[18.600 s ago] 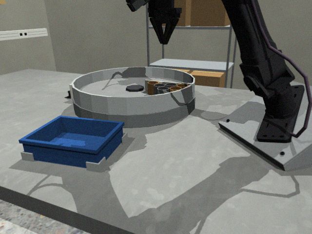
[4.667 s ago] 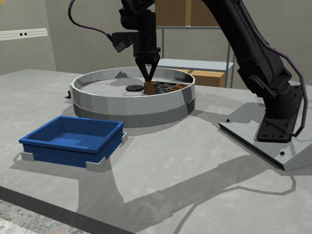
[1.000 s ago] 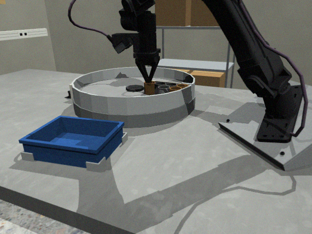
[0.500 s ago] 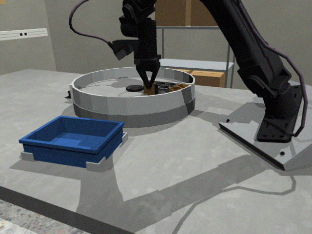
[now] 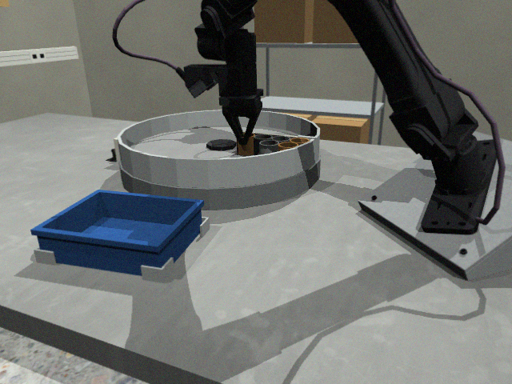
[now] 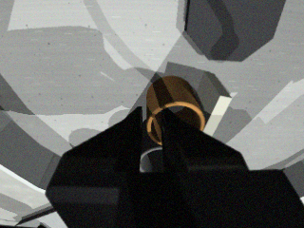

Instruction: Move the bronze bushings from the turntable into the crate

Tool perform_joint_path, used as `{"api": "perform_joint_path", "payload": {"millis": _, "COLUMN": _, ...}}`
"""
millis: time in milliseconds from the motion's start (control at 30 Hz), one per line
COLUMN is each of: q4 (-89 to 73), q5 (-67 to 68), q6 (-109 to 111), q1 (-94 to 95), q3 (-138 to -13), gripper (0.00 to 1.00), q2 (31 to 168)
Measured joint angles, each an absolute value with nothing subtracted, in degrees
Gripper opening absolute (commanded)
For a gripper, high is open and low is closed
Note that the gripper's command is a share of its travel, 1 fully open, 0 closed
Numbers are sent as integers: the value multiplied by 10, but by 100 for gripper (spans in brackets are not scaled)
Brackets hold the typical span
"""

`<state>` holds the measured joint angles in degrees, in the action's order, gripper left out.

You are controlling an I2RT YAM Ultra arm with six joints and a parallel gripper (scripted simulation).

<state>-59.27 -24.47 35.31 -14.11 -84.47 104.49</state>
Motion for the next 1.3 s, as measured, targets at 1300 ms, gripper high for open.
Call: {"api": "perform_joint_path", "payload": {"millis": 1300, "q4": -593, "q5": -249, "q6": 353, "q1": -141, "q3": -845, "gripper": 0, "q2": 1045}}
